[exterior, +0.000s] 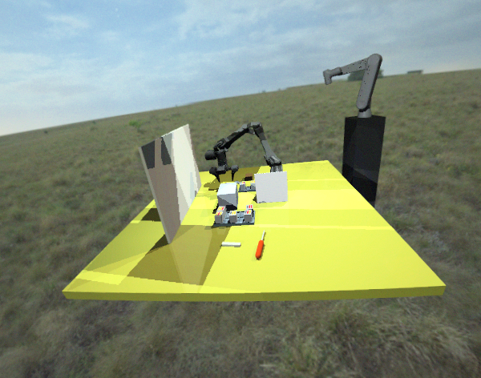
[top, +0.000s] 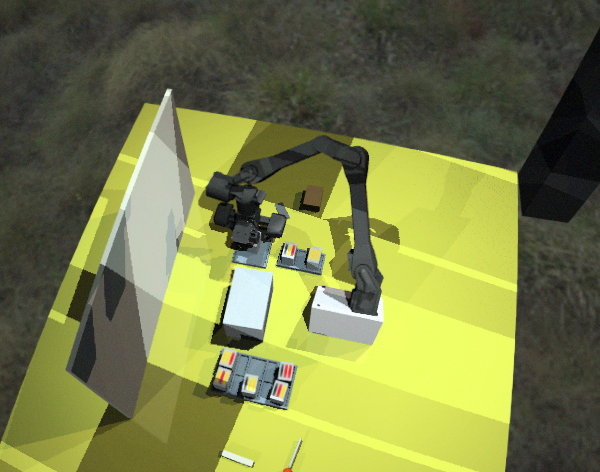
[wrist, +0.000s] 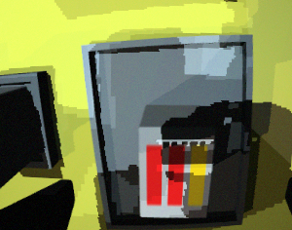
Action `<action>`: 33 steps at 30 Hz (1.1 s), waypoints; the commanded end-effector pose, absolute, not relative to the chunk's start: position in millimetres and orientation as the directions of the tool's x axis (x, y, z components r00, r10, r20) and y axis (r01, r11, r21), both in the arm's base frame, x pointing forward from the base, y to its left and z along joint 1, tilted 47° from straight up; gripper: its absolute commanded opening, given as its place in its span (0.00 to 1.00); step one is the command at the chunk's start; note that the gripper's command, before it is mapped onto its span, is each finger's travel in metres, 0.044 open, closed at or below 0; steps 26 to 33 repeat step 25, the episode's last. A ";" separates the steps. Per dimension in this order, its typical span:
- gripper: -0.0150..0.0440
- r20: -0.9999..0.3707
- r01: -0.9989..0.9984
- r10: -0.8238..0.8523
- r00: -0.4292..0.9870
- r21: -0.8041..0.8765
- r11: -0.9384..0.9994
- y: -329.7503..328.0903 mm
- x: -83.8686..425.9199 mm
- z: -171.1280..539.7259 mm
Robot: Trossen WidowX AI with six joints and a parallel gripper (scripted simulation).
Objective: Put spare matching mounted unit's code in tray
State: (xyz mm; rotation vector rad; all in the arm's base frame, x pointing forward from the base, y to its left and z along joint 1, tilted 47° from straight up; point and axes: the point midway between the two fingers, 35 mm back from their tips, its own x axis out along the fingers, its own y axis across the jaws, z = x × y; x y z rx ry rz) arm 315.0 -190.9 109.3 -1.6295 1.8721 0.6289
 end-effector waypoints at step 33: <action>1.00 -0.684 -0.991 -0.726 -0.073 -0.035 0.132 -148.1 318.7 152.0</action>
